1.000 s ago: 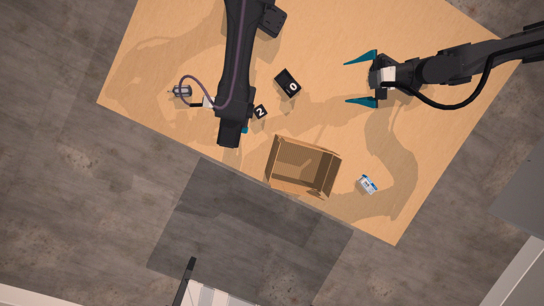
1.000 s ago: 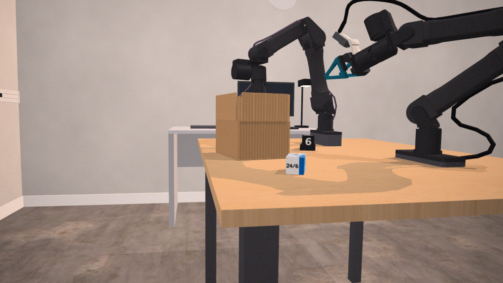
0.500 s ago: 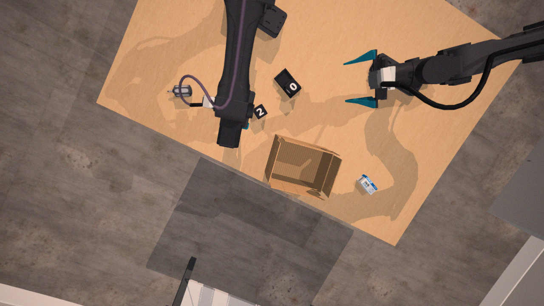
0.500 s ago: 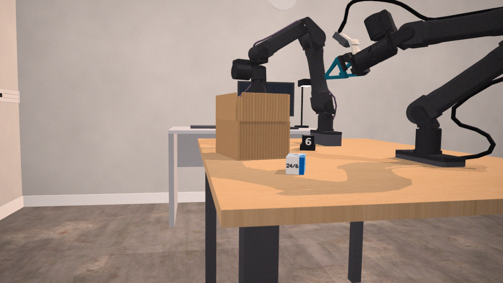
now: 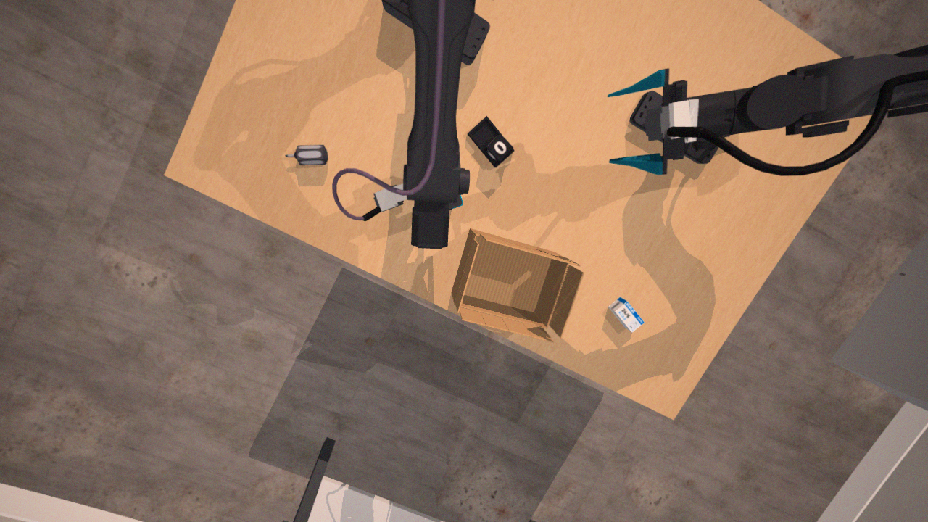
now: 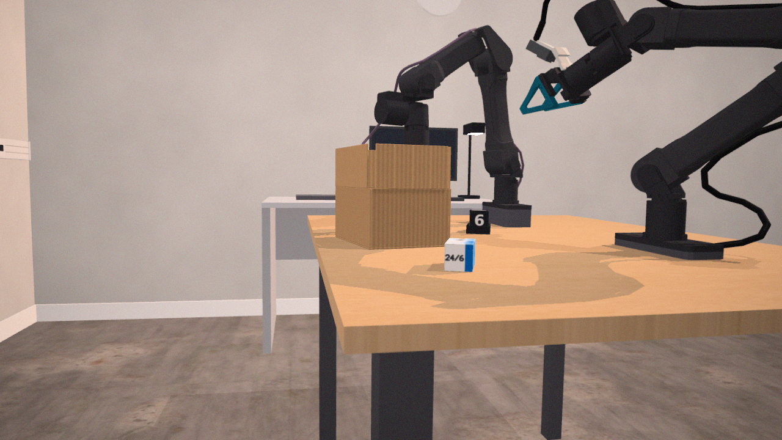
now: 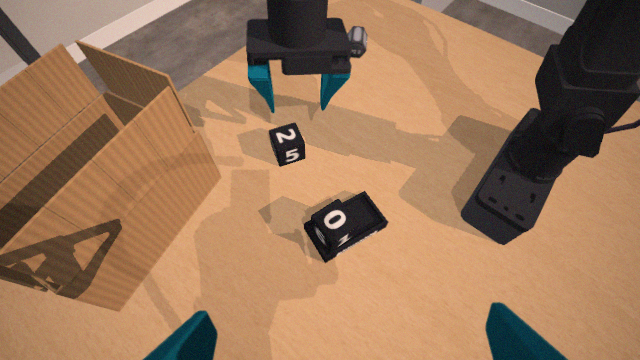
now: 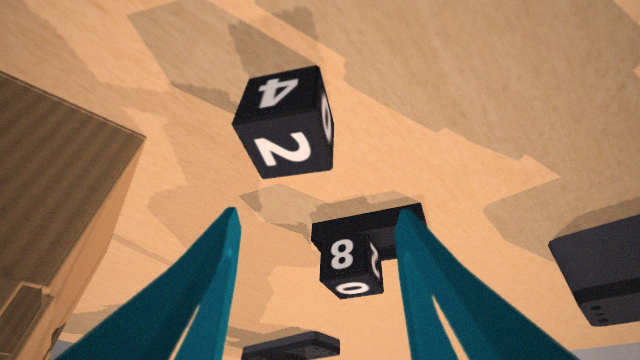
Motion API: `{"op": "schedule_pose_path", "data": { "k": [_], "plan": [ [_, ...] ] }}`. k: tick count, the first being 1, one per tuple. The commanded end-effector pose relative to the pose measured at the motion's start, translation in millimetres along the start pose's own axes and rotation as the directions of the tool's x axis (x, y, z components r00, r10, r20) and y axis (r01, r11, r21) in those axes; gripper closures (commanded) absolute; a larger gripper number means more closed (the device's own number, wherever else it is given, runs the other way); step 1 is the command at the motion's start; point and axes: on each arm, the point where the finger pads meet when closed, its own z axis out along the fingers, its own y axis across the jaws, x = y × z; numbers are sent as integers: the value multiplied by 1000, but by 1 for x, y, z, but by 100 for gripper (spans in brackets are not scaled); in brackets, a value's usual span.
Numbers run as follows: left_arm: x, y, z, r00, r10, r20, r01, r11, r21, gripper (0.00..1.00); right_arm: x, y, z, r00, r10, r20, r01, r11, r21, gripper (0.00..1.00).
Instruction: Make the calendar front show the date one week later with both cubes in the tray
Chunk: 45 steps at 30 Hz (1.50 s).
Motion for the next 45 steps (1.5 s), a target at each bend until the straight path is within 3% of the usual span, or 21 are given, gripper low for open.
{"op": "schedule_pose_path", "data": {
  "k": [1,6,11,13,14,21,28,30,34,40,44,45],
  "plan": [
    [-4,-6,-30,999,-10,-31,10,1000,-12,0,14,0,-3,970,-241,26,241,970,-18,36],
    [-6,-11,-52,998,-5,-56,4,1000,-4,0,34,-1,0,887,-461,34,462,887,-11,36],
    [-6,-14,-73,997,1,-80,-1,1000,2,0,53,-2,2,752,-657,40,658,753,-1,36],
    [-6,-14,-73,997,1,-80,-1,1000,2,0,53,-2,2,752,-657,40,658,753,-1,36],
    [-4,-14,-76,996,2,-92,-2,1000,-2,0,56,-3,2,719,-694,41,694,720,1,36],
    [-3,-15,-108,993,14,-117,-13,1000,9,0,86,-9,6,422,-905,44,906,423,19,36],
    [1,-14,-132,989,24,-143,-21,1000,22,0,105,-3,4,100,-993,61,993,103,51,36],
    [1,-14,-132,989,24,-143,-21,1000,22,0,105,-3,4,100,-993,61,993,103,51,36],
    [3,-11,-145,988,34,-151,-31,999,22,0,117,1,3,-128,-990,62,989,-123,80,36],
    [0,-11,-154,990,38,-139,-34,999,34,0,134,10,-3,-393,-917,68,916,-383,120,36],
    [-5,-12,-155,992,33,-119,-29,999,39,0,147,13,-2,-545,-837,51,833,-535,141,36],
    [-5,-12,-155,992,33,-119,-29,999,39,0,150,2,3,-538,-843,27,840,-533,103,36]
  ]
}}
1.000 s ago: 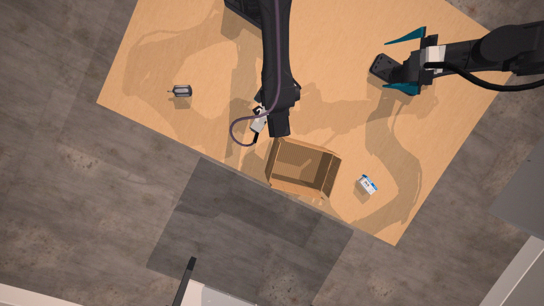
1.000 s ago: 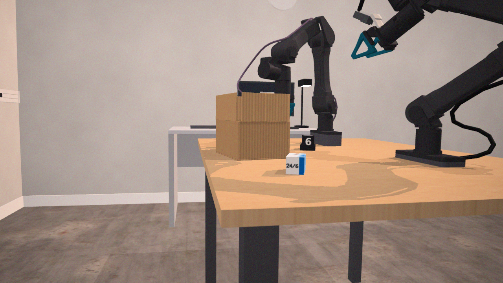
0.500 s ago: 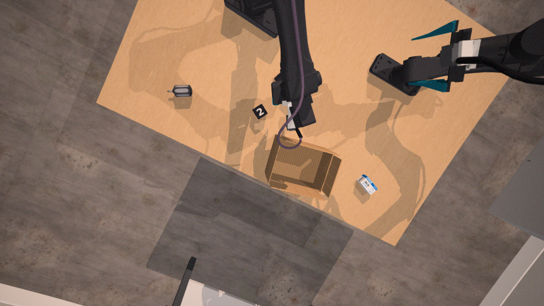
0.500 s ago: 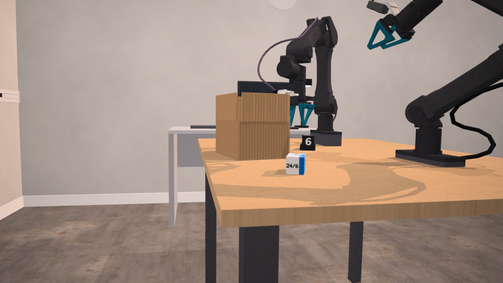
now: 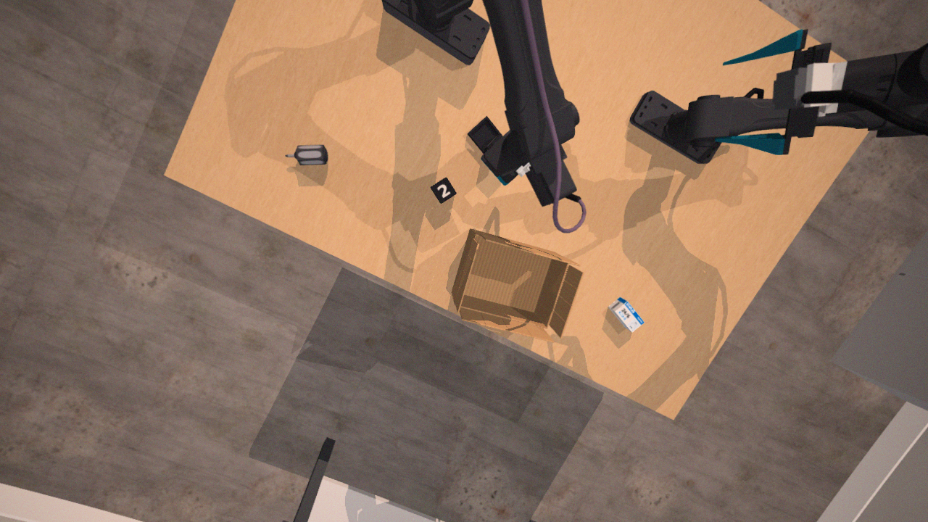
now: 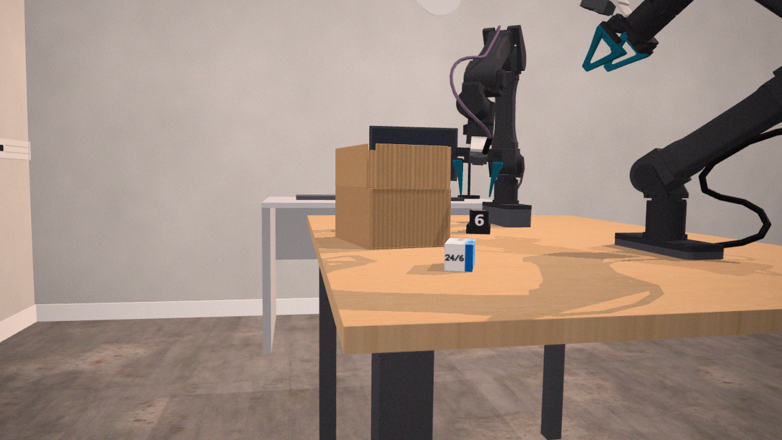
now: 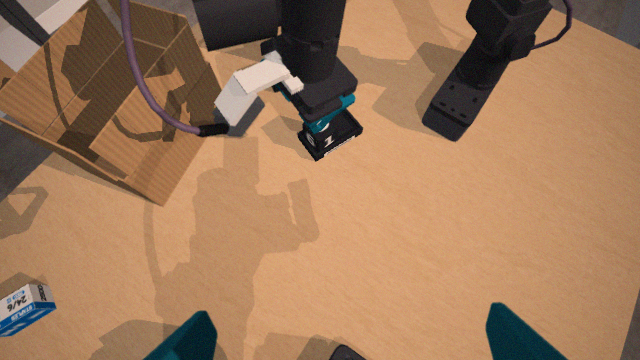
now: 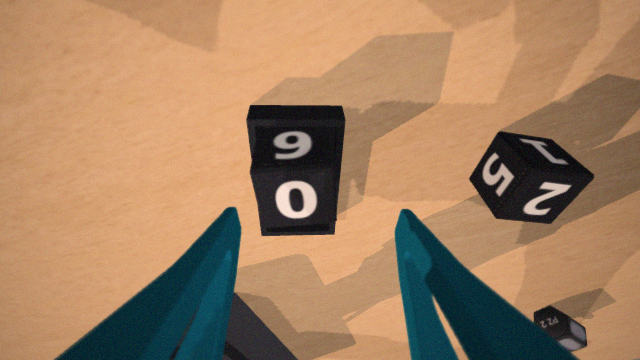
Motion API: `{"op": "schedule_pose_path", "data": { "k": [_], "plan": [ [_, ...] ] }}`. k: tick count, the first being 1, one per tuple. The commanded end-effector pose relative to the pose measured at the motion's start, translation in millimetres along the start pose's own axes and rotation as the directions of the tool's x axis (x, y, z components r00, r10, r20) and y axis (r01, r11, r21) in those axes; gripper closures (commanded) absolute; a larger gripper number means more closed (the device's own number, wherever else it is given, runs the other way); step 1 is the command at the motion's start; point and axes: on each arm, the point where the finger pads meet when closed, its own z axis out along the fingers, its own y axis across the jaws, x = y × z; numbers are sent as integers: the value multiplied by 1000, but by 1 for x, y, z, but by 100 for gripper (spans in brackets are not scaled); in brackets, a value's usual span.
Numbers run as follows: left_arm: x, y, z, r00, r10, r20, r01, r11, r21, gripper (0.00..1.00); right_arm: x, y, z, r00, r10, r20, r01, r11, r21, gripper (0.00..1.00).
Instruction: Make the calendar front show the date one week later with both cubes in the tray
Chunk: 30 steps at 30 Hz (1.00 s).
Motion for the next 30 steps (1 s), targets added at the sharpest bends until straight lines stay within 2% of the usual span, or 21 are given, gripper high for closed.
{"op": "schedule_pose_path", "data": {
  "k": [1,3,5,8,15,30],
  "plan": [
    [-2,2,-14,999,-6,37,6,1000,13,0,-10,3,-9,990,-138,42,138,990,2,36],
    [-2,2,-14,999,-6,37,6,1000,13,0,-4,4,-6,993,-120,22,120,993,-14,36],
    [-2,2,-14,999,-6,37,6,1000,13,0,17,10,9,996,-74,-56,70,996,-62,36],
    [-2,2,-14,999,-6,37,6,1000,13,0,28,12,17,994,-63,-94,56,995,-76,36],
    [-2,2,-14,999,-6,37,6,1000,13,0,24,10,17,994,-76,-80,72,996,-60,36],
    [-2,2,-14,999,-6,37,6,1000,13,0,25,14,38,995,-74,-72,70,996,-58,36]
  ]
}}
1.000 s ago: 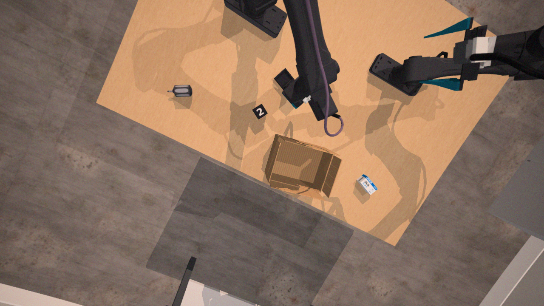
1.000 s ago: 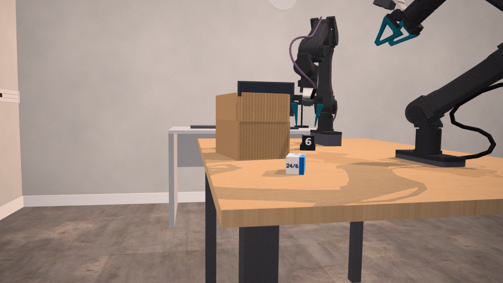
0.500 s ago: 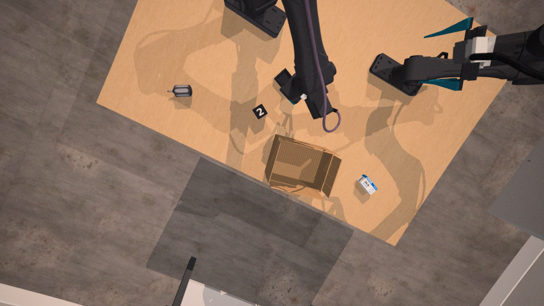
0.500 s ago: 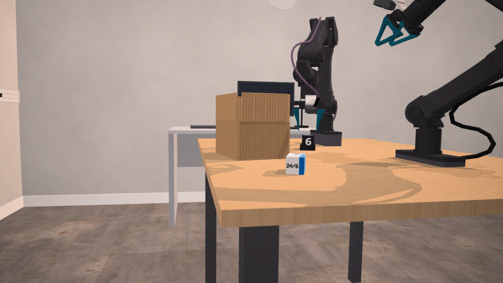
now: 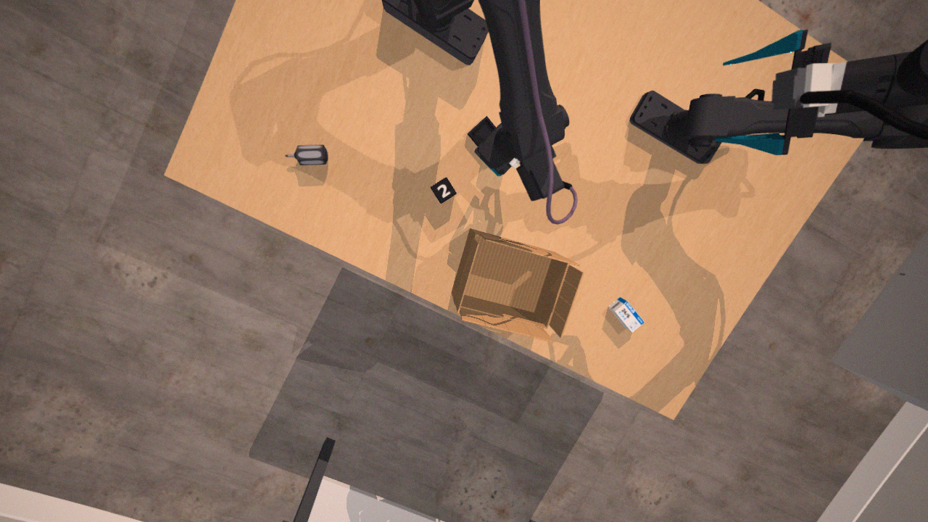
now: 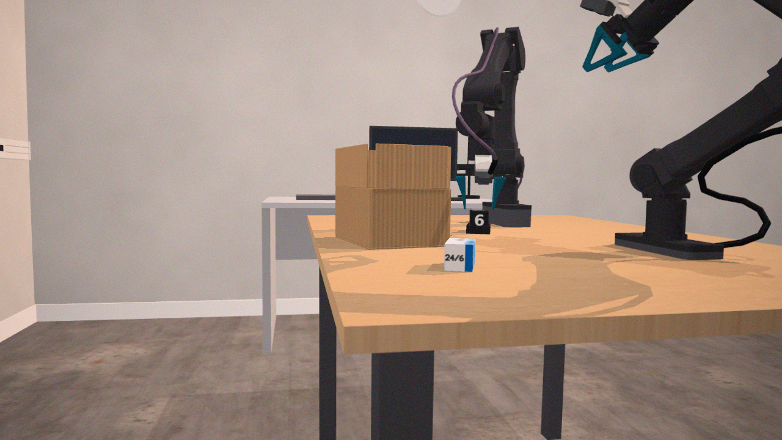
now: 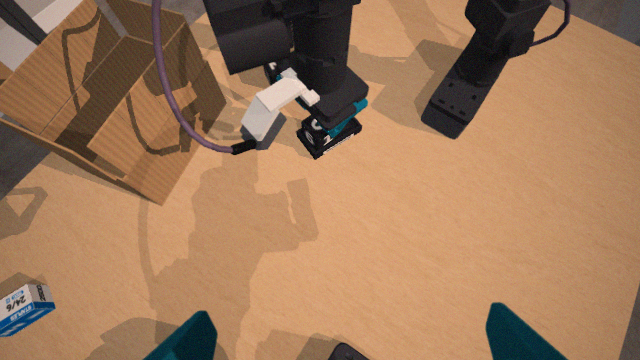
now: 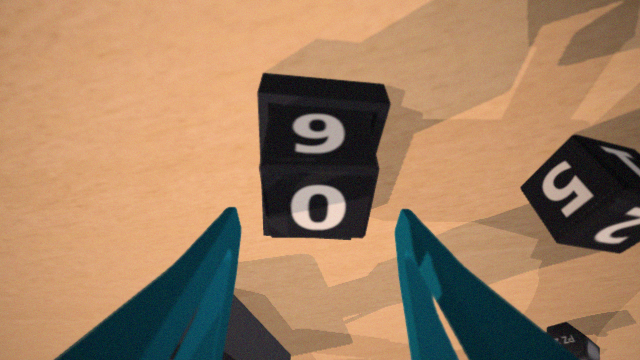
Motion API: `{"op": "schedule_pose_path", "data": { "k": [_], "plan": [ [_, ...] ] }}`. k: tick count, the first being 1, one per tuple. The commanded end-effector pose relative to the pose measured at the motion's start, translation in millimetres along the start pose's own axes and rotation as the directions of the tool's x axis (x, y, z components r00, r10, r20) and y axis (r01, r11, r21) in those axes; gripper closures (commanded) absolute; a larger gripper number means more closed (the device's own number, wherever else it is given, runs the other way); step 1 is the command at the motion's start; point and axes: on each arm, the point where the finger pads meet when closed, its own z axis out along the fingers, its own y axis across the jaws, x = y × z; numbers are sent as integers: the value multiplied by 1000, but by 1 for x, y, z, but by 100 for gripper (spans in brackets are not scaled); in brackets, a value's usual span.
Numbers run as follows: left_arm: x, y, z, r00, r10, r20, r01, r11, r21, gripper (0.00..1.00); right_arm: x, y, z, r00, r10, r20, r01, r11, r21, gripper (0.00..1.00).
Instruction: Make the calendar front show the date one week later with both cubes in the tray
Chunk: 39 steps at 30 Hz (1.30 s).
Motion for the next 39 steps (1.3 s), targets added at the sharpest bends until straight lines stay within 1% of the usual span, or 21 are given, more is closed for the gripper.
{"op": "schedule_pose_path", "data": {
  "k": [1,15,23,24,26,27,29,30,31,32,33,35,38,39],
  "plan": [
    [-4,2,-15,999,-9,43,8,1000,9,0,-2,4,11,1000,-6,4,6,1000,-7,36],
    [-4,2,-15,999,-9,43,8,1000,9,0,-2,4,29,1000,-6,4,6,1000,-7,36],
    [-4,2,-15,999,-9,43,8,1000,9,0,-2,4,29,1000,-6,4,6,1000,-7,36],
    [-4,2,-15,999,-9,43,8,1000,9,0,-2,4,29,1000,-6,4,6,1000,-7,44],
    [-4,2,-15,999,-9,43,8,1000,9,0,-2,4,29,1000,-6,4,6,1000,-7,44],
    [-4,2,-15,999,-9,43,8,1000,9,0,-2,4,29,1000,-6,4,6,1000,-7,48],
    [-4,2,-15,999,-9,43,8,1000,9,0,-1,4,29,1000,-6,2,6,1000,-8,48],
    [-4,2,-15,999,-9,43,8,1000,9,0,-1,4,29,1000,-6,2,6,1000,-8,53],
    [-4,2,-15,999,-9,43,8,1000,9,0,-1,4,29,1000,-6,2,6,1000,-8,53],
    [-1,1,-10,1000,-2,22,2,1000,7,0,-1,4,29,1000,-6,2,6,1000,-8,53],
    [-1,1,-10,1000,-2,22,2,1000,7,0,-1,4,29,1000,-6,2,6,1000,-8,57],
    [-1,1,-10,1000,-2,22,2,1000,7,0,-4,0,27,1000,-8,11,8,1000,-5,57],
    [-1,1,-10,1000,-2,22,2,1000,7,0,-4,0,27,1000,-8,11,8,1000,-5,61],
    [-1,1,-10,1000,-2,22,2,1000,7,0,-4,0,27,1000,-8,11,8,1000,-5,61]
  ]
}}
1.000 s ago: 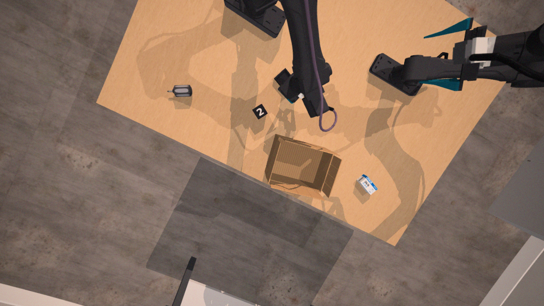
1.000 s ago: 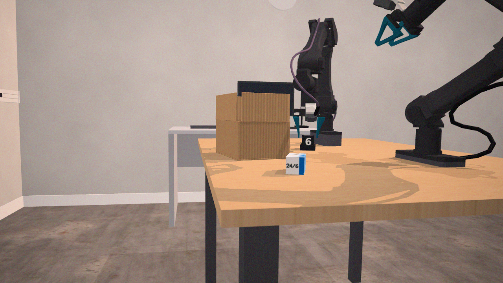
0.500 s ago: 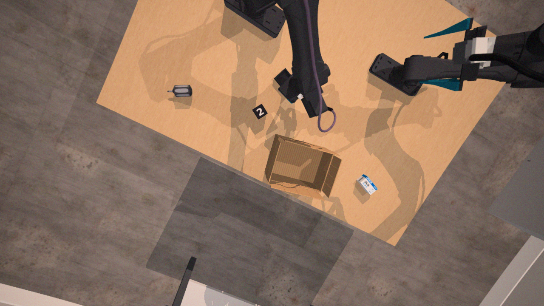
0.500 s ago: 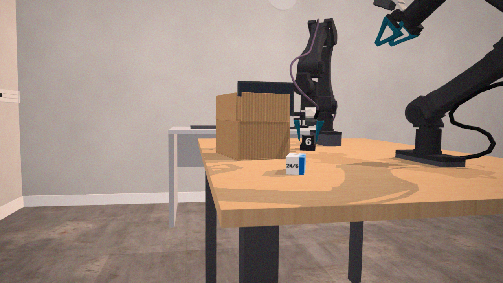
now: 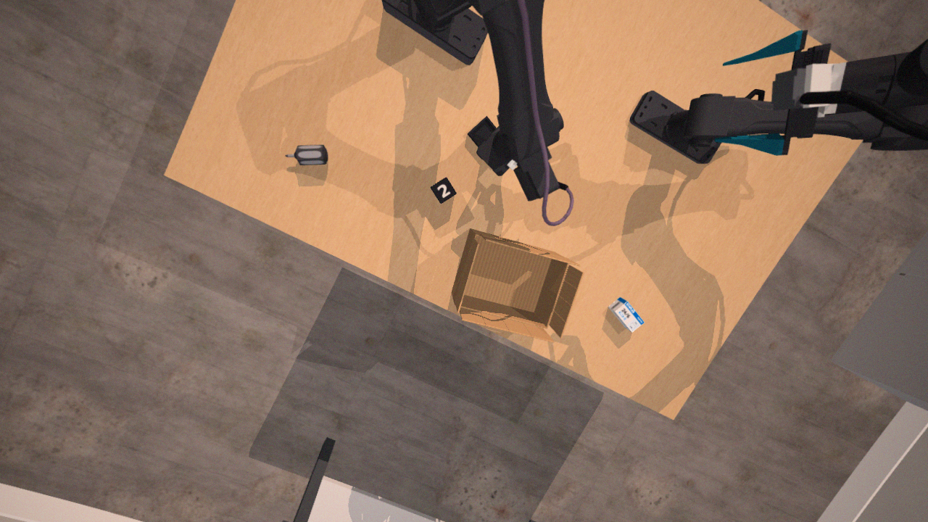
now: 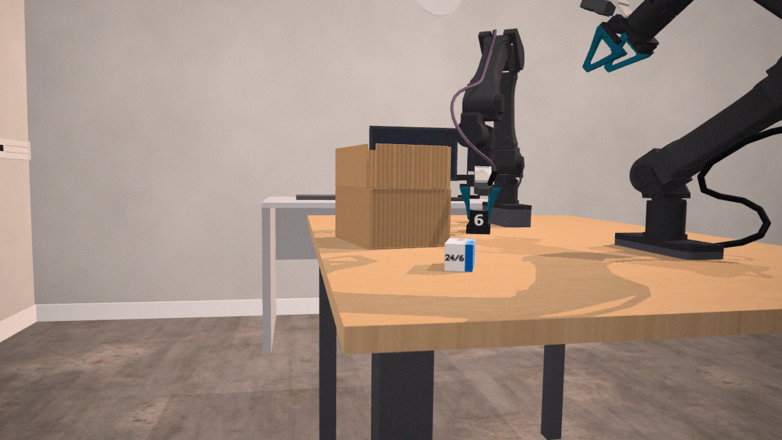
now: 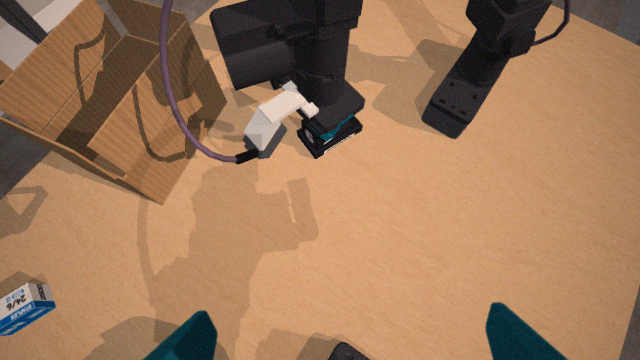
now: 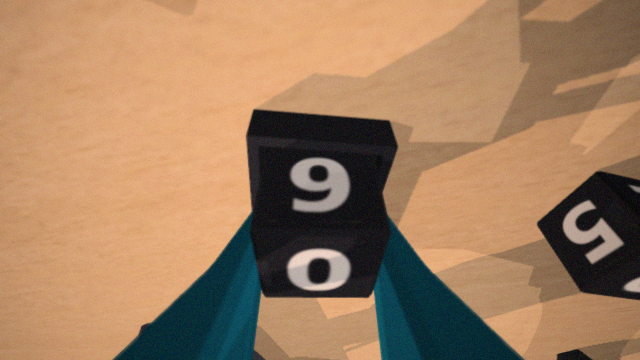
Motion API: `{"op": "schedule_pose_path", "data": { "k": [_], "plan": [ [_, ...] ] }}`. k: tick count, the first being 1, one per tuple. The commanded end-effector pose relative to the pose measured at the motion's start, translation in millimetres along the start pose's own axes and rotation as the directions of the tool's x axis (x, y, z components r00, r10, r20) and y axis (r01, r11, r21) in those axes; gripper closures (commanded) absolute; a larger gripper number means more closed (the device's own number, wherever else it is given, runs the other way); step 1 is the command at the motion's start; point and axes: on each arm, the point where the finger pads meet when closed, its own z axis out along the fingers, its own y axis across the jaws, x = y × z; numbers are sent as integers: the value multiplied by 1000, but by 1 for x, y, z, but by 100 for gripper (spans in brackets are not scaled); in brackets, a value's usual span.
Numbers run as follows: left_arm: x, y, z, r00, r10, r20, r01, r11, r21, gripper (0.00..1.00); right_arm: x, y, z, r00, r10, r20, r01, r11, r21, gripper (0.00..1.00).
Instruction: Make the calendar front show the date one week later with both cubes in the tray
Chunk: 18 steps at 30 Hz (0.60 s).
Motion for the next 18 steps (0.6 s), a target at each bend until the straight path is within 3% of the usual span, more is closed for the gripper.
{"op": "schedule_pose_path", "data": {
  "k": [1,2,7,8,9,10,16,18],
  "plan": [
    [-1,1,-10,1000,-1,23,1,1000,8,0,-1,1,3,1000,-7,2,8,1000,-8,61],
    [-1,1,-10,1000,-1,23,1,1000,8,0,-1,1,3,1000,-7,2,8,1000,-8,65],
    [-1,1,-10,1000,-1,23,1,1000,8,0,0,1,1,1000,-2,2,2,1000,-8,68],
    [-1,1,-10,1000,-1,23,1,1000,8,0,1,-1,3,1000,-3,-7,3,1000,-11,80],
    [-1,1,-10,1000,-1,23,1,1000,8,0,1,-1,3,1000,-3,-7,3,1000,-11,68],
    [-1,1,-10,1000,-1,23,1,1000,8,0,2,0,-1,1000,-3,-8,3,1000,-11,65],
    [-1,1,-10,1000,-1,23,1,1000,8,0,-2,-2,-40,1000,-2,9,2,1000,-5,65],
    [-1,1,-10,1000,-1,23,1,1000,8,0,-2,-2,-40,1000,-2,9,2,1000,-5,65]
  ]
}}
